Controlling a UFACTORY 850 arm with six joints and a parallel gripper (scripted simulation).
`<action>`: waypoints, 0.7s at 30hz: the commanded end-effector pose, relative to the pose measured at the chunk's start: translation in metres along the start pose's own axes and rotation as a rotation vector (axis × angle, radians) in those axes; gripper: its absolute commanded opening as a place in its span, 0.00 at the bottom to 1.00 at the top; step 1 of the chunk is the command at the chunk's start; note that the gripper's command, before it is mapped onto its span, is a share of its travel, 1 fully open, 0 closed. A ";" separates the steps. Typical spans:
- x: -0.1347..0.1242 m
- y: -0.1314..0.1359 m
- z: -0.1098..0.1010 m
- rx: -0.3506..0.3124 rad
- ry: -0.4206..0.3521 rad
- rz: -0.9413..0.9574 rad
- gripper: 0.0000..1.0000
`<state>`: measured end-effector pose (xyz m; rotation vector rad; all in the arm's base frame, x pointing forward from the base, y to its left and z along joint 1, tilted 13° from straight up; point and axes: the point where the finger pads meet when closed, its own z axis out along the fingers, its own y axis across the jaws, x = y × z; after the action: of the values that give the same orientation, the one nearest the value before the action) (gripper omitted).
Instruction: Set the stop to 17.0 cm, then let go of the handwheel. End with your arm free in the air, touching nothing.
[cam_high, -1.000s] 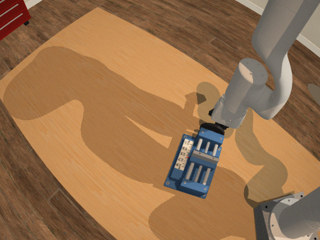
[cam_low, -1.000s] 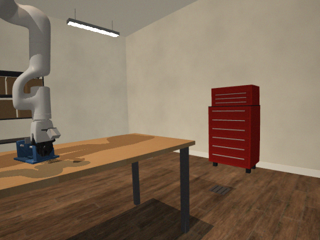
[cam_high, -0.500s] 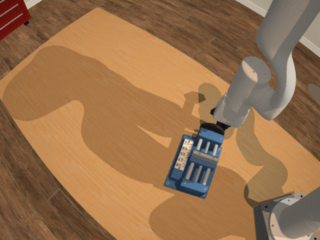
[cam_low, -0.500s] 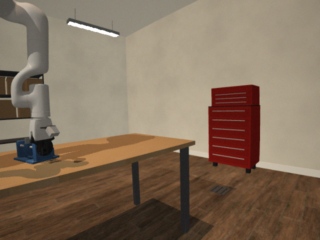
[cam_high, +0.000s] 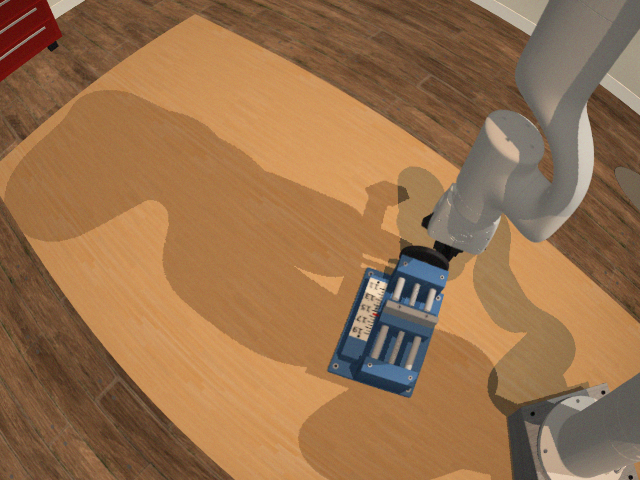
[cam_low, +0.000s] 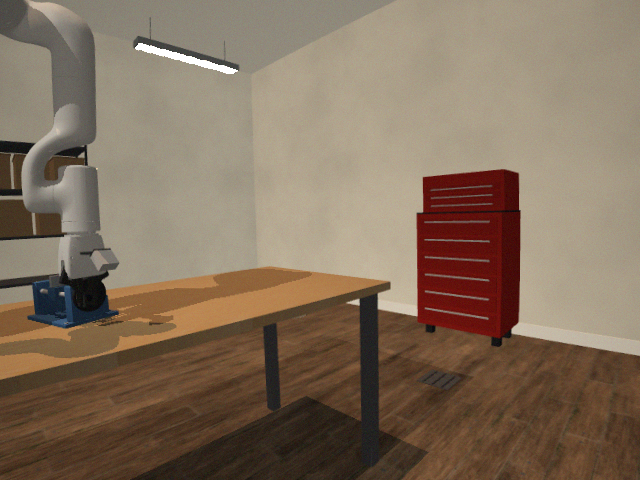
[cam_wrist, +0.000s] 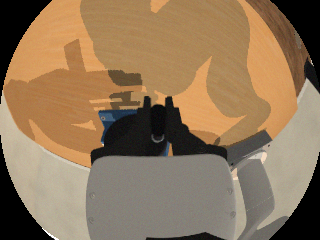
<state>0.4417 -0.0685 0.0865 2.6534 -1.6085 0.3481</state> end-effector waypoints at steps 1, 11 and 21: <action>0.000 0.000 -0.001 -0.002 0.000 0.000 0.06; 0.001 0.000 -0.003 -0.002 0.000 0.000 0.06; 0.000 -0.001 -0.005 -0.002 0.000 0.000 0.06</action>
<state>0.4413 -0.0678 0.0907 2.6527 -1.6082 0.3457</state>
